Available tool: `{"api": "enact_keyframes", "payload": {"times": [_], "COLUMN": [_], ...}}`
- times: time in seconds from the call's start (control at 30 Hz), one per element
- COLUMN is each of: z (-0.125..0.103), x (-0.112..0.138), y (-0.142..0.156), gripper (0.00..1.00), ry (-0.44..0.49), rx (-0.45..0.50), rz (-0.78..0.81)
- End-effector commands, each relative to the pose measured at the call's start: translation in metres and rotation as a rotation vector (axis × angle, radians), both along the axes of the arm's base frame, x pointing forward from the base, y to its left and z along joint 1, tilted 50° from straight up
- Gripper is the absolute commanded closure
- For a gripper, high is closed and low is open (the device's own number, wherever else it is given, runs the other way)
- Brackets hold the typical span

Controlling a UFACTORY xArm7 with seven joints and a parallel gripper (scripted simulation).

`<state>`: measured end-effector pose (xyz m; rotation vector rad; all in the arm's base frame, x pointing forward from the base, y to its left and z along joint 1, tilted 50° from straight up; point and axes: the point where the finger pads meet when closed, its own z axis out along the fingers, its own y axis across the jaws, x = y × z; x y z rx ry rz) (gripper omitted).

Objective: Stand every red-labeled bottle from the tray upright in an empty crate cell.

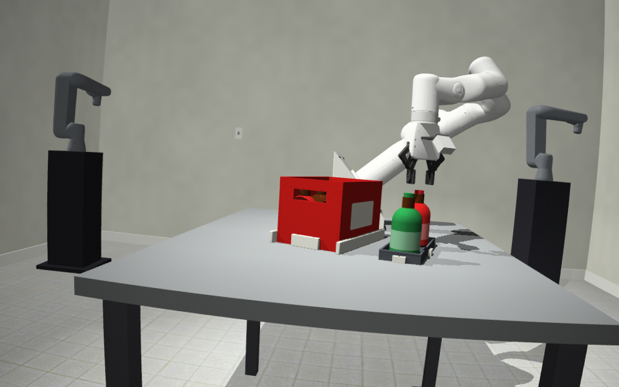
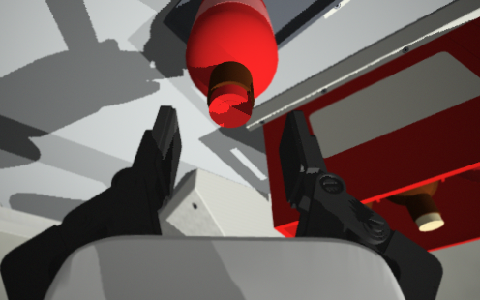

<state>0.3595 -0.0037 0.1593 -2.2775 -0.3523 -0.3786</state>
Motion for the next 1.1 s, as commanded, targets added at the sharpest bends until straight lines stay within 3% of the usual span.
{"api": "enact_keyframes", "payload": {"times": [0.0,1.07], "z": [-0.001,-0.021], "x": [0.001,0.006], "y": [0.001,0.024], "gripper": [0.35,0.35], "ry": [-0.002,-0.002], "rx": [-0.001,-0.001], "rz": [-0.003,-0.003]}}
